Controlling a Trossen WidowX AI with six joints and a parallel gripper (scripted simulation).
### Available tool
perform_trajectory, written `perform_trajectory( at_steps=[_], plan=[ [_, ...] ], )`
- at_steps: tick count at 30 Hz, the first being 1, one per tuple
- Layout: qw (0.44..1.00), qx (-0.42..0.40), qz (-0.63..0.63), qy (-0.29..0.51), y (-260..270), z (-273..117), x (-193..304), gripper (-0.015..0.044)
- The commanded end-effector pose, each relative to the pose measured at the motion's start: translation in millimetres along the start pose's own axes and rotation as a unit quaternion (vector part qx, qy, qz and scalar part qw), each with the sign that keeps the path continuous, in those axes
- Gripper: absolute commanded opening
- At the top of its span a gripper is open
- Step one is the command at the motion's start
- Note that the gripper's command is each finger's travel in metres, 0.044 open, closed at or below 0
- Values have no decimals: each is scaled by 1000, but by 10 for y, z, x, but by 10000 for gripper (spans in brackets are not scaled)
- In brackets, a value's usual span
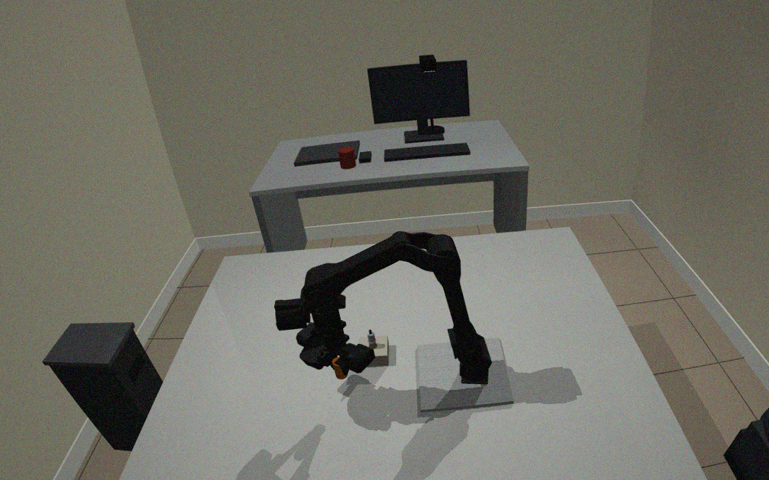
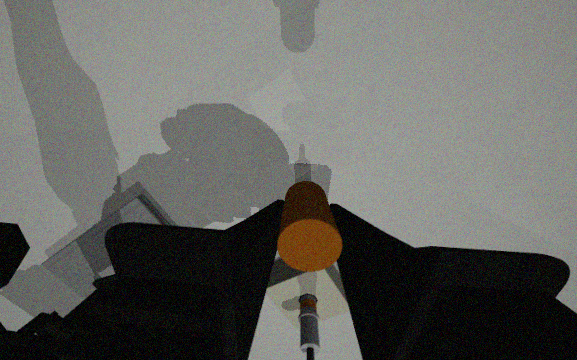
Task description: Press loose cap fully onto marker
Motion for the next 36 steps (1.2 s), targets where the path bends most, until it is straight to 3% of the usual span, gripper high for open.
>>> perform_trajectory(
  at_steps=[1, 36],
  plan=[
    [1000, 3, -2, 0, -19, -62, 132, 0],
    [1000, 3, -1, 5, -8, -418, 1285, 0]
  ],
)
Point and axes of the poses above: the point midway between the two fingers, 35 mm back from their tips, its own z axis out along the fingers, its own y axis across the jaws, x = y × z, the point moved 9 cm from there along -z, back along the fingers, and after that the axes turned 7 degrees about -z, right-handed, at the moved point
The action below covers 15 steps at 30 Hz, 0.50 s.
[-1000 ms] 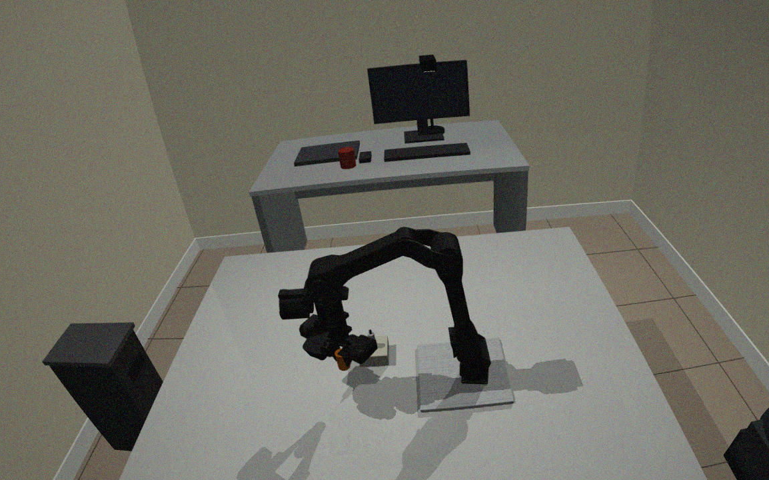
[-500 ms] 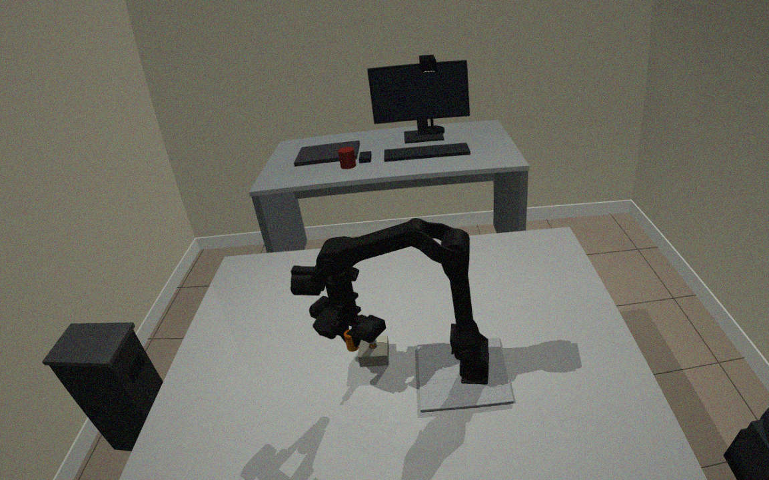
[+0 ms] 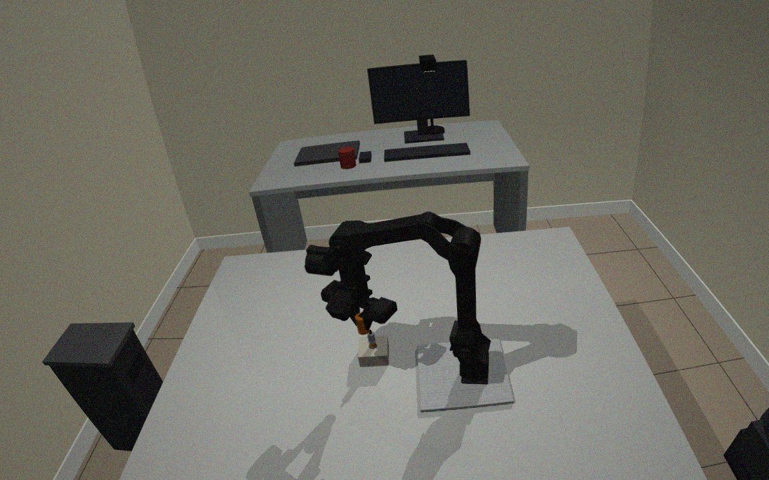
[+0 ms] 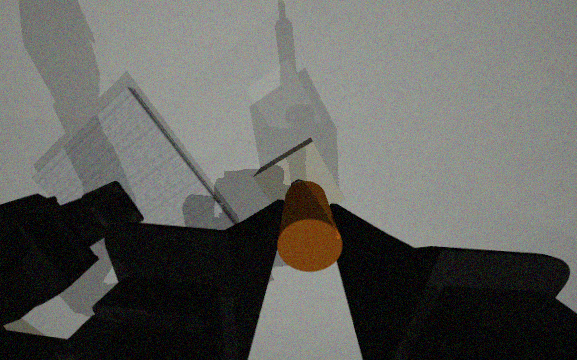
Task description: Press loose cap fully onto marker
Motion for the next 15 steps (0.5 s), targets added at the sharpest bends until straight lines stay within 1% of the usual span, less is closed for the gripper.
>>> perform_trajectory(
  at_steps=[1, 4, 15],
  plan=[
    [1000, 3, -3, 1, 40, -53, 113, 0],
    [1000, 3, -3, 2, 58, -74, 181, 0],
    [1000, 3, -4, 2, 57, 2, 185, 0]
  ],
)
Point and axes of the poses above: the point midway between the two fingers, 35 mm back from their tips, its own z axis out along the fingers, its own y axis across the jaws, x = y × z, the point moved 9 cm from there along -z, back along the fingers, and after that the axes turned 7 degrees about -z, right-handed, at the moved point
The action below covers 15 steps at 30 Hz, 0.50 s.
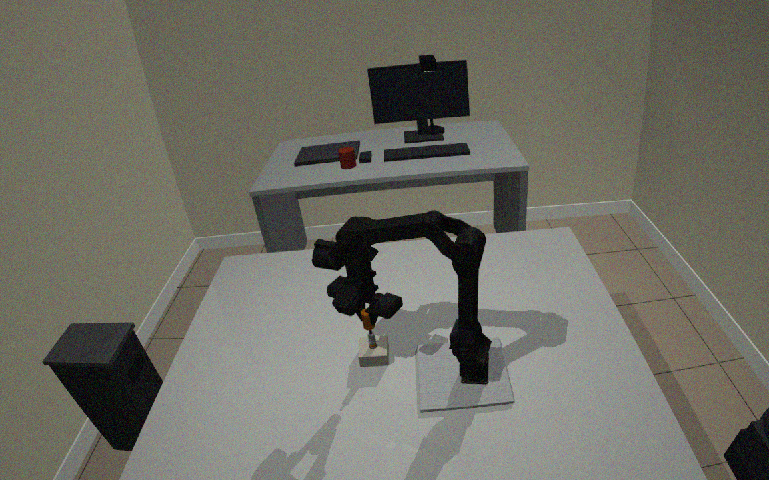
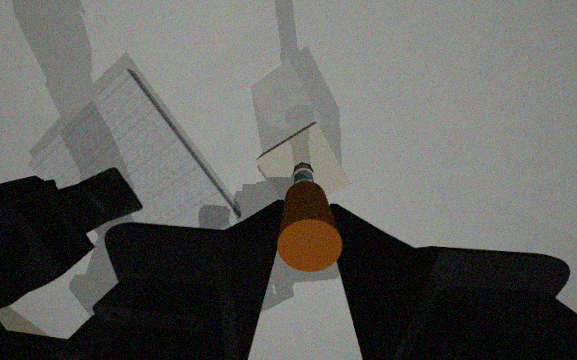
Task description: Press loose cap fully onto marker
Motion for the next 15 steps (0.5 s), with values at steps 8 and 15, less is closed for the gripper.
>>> perform_trajectory(
  at_steps=[8, 15],
  plan=[
    [1000, 1, -2, 2, -5, 138, 4, 0],
    [1000, 1, -2, 2, -8, 254, 4, 0]
  ],
)
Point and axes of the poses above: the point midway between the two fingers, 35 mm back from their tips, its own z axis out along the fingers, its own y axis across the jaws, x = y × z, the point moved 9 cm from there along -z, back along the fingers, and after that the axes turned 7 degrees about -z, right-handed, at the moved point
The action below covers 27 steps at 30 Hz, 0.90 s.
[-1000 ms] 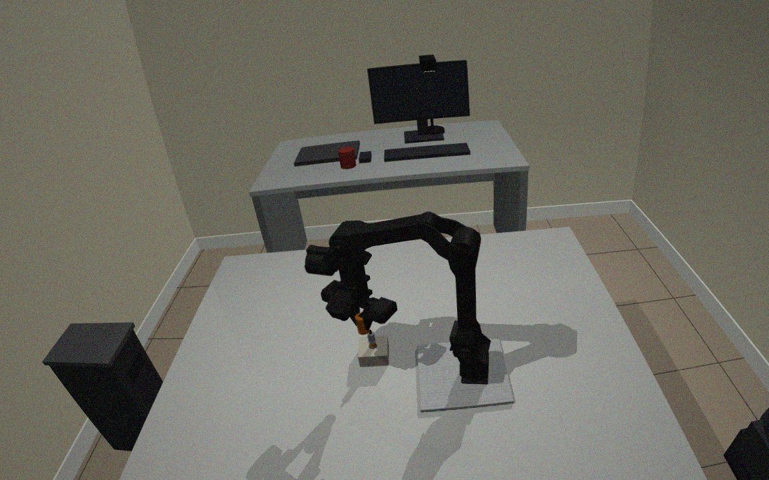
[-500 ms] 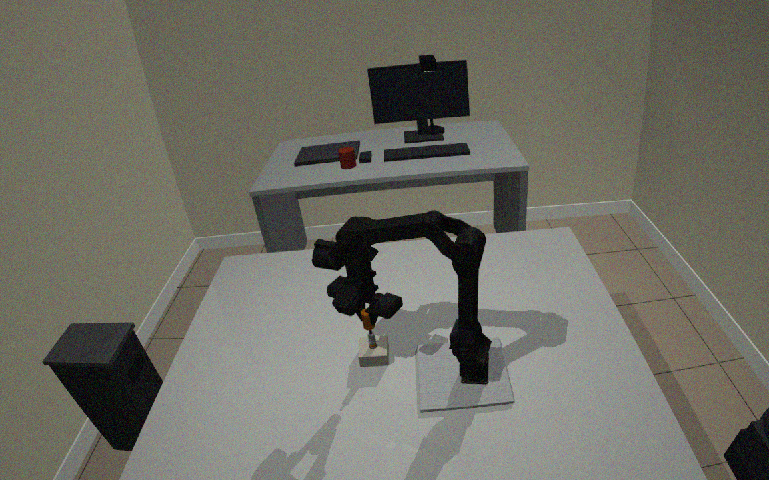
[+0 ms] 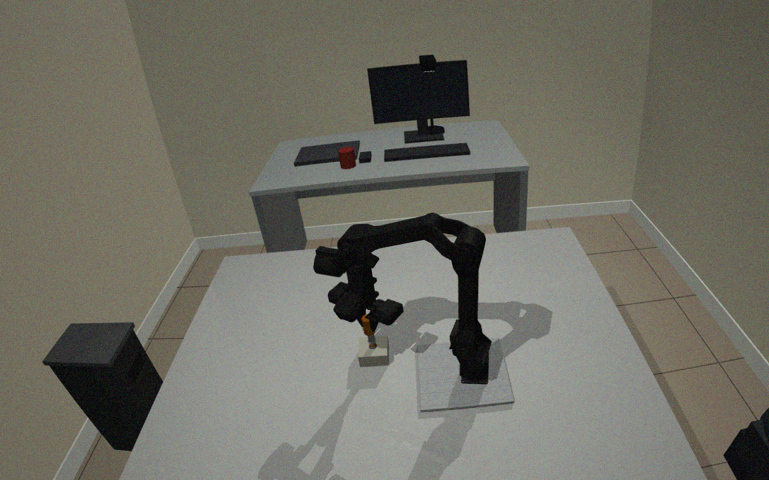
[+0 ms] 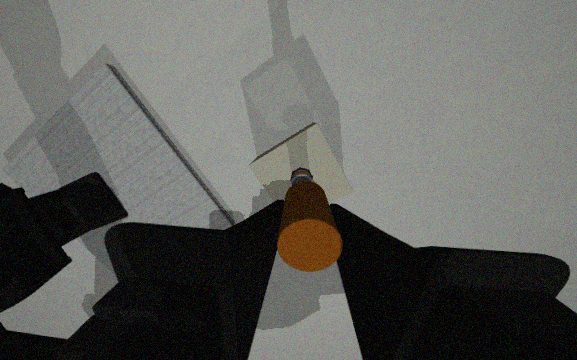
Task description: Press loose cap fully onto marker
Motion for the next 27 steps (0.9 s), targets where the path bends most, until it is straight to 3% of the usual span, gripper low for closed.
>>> perform_trajectory(
  at_steps=[1, 27],
  plan=[
    [1000, -2, -2, 2, -1, 77, 3, 0],
    [1000, -2, -2, 2, 13, 314, 6, 0]
  ],
)
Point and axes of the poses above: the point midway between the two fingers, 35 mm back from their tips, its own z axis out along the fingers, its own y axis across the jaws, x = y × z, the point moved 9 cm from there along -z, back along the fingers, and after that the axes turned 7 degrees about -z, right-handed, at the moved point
